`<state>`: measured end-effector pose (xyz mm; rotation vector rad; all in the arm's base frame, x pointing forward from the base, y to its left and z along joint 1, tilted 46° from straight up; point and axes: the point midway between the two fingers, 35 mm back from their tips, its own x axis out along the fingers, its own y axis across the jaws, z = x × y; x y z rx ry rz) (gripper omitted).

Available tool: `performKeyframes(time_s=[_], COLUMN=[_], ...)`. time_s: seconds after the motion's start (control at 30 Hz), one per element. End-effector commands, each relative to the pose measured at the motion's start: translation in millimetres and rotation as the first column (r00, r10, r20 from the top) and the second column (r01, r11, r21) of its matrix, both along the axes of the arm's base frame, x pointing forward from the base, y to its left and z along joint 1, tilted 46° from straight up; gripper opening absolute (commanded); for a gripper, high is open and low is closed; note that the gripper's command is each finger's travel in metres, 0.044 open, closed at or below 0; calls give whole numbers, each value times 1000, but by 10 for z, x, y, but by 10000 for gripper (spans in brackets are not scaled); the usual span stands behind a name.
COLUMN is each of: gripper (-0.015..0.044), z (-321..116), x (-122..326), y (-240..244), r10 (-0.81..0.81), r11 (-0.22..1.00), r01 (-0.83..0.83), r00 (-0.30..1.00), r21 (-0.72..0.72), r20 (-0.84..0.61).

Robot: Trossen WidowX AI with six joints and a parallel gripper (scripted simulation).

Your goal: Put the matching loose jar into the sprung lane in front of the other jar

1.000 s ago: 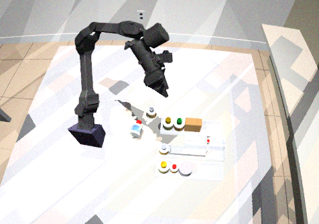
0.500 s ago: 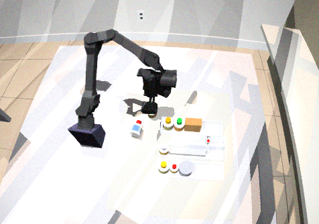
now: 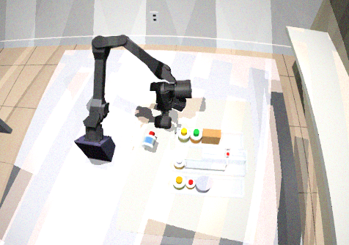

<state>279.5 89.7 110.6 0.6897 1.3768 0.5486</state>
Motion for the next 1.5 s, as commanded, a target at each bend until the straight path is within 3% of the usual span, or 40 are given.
performKeyframes(time_s=[0.0,0.83,1.13,1.33,1.47], gripper=[440,440,204,164,59], z=[-78,-312,-312,-312,-261], x=[-5,34,34,34,47], y=[83,329,329,329,263], r10=[0,0,0,0,0], r11=[1000,1000,1000,1000,1000], r01=[0,0,0,0,0], r00=[1000,1000,1000,1000,1000], r21=[3,4,4,4,1], r20=[-7,-7,-7,-7,-7])
